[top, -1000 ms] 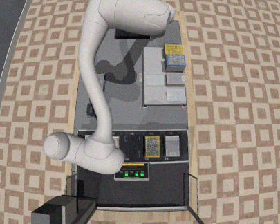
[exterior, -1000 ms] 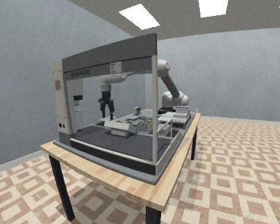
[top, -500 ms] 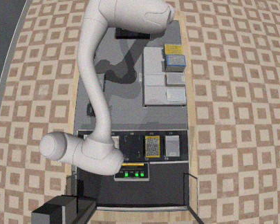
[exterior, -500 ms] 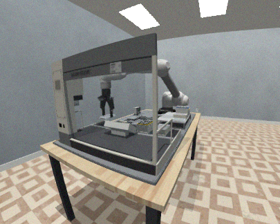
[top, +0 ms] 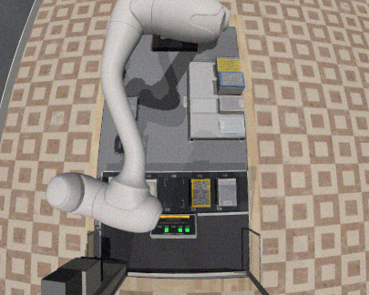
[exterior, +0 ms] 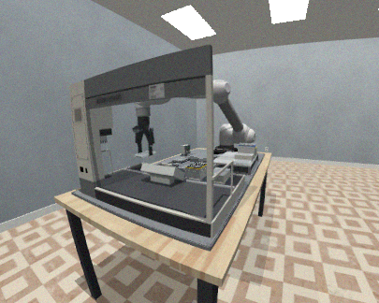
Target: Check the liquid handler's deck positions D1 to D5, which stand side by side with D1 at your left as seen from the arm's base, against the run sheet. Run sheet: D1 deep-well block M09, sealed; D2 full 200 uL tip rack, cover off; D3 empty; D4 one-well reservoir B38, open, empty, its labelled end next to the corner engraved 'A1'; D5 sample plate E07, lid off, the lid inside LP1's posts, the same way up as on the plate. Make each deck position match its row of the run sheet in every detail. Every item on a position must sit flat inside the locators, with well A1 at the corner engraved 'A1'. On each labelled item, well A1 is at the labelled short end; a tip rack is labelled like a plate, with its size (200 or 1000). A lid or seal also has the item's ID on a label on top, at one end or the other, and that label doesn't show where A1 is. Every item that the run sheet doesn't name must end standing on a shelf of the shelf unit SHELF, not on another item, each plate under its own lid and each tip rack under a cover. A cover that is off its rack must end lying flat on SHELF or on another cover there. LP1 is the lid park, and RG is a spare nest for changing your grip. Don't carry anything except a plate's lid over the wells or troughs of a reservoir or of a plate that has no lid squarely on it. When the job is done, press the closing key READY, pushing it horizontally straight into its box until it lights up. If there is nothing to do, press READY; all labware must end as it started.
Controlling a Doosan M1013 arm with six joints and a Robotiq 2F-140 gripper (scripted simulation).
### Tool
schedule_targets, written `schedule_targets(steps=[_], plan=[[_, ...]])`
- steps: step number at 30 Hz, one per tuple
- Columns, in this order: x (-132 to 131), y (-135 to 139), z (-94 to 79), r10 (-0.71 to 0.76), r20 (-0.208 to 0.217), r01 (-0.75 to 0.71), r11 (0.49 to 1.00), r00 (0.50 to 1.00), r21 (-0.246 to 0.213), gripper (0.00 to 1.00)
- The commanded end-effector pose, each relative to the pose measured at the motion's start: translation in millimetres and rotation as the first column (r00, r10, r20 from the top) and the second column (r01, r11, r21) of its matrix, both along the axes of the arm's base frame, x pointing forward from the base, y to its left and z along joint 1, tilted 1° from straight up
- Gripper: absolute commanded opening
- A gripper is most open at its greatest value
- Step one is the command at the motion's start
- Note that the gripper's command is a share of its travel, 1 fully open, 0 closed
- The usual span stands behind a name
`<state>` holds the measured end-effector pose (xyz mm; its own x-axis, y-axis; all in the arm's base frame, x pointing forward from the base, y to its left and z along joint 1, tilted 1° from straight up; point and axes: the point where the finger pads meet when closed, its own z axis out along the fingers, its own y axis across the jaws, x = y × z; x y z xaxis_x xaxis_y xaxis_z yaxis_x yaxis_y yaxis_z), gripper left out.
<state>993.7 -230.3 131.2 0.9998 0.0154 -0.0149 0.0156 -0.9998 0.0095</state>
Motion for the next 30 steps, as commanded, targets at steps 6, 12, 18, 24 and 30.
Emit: schedule_targets(steps=[6, 12, 18, 24, 30], plan=[[0, 1, 23.9, -0.001, 0.005, 0.001, 1.000, 1.000, -0.003, 0.10], [0, 1, 30.6, 0.000, 0.005, 0.000, 1.000, 1.000, -0.003, 0.10], [1, 1, 40.6, 0.000, 0.005, 0.000, 1.000, 1.000, -0.003, 0.10], [1, 1, 50.6, 0.000, 0.005, 0.000, 1.000, 1.000, -0.003, 0.10], [1, 1, 57.3, 0.000, 0.005, 0.000, 1.000, 1.000, -0.003, 0.10]])
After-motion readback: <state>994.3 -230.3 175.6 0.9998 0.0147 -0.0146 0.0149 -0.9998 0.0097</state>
